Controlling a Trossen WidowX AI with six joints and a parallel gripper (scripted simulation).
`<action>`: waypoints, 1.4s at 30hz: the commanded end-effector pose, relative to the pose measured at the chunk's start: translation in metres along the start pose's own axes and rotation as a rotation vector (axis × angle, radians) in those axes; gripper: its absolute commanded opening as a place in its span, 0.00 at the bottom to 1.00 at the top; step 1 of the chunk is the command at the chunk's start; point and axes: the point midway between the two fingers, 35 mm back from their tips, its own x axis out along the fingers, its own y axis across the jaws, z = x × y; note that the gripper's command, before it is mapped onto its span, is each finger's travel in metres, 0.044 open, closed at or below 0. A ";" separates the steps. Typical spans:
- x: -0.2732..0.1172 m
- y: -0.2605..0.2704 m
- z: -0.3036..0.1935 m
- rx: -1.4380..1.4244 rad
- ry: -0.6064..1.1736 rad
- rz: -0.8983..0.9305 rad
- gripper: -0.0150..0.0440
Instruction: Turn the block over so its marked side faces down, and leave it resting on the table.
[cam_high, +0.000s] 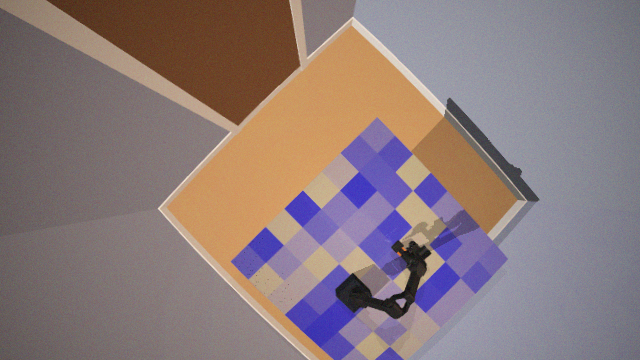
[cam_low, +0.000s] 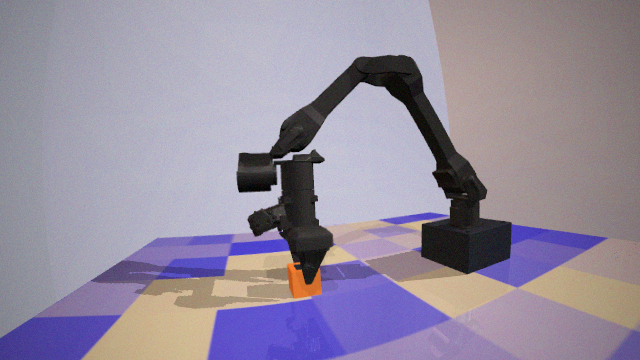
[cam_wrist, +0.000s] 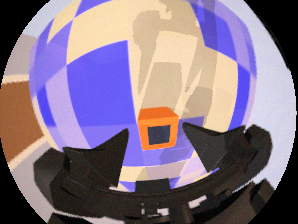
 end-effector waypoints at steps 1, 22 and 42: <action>0.005 0.000 -0.002 -0.002 0.007 -0.003 0.87; 0.005 0.000 -0.002 -0.002 0.007 -0.003 0.46; -0.021 -0.001 0.000 0.001 -0.076 -0.002 0.25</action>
